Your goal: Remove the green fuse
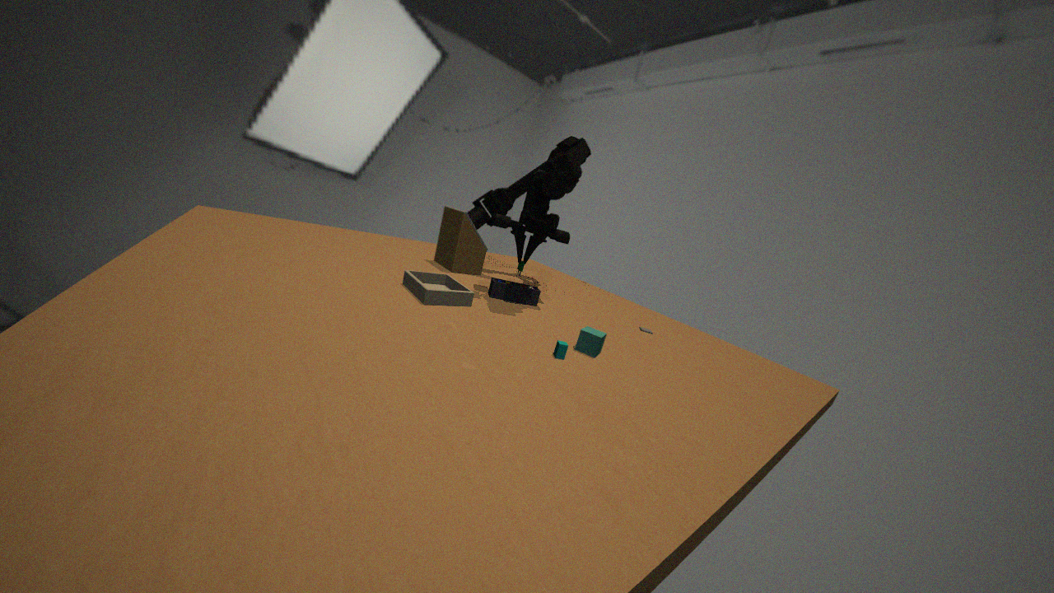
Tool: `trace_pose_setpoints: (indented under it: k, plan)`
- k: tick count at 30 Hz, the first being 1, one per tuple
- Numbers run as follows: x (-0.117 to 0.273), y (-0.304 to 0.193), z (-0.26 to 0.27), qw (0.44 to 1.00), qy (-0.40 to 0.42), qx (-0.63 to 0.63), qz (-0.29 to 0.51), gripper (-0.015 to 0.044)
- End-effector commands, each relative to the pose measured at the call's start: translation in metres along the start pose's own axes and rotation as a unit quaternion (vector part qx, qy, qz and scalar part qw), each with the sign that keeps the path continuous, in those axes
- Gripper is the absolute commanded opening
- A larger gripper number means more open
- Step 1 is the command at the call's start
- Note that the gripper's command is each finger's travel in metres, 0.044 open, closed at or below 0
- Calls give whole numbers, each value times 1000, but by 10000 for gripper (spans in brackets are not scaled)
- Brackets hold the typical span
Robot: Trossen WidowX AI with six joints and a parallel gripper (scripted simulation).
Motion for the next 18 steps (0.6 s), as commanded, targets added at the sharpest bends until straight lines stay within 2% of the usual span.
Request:
trace_pose_setpoints:
  k: [1,18]
  plan:
    - [3,5,-7,1000,-4,1,-3,0]
    - [11,37,-91,1000,-14,0,-7,0]
Point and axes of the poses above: the point midway between the two fingers, 35 mm back from their tips, its own x axis back along the fingers, its own z axis across the jaws, y = z × x, the point moved 8 cm from there along x, back along the fingers, and after that the axes turned 13 degrees about x, right-handed, at the moved point
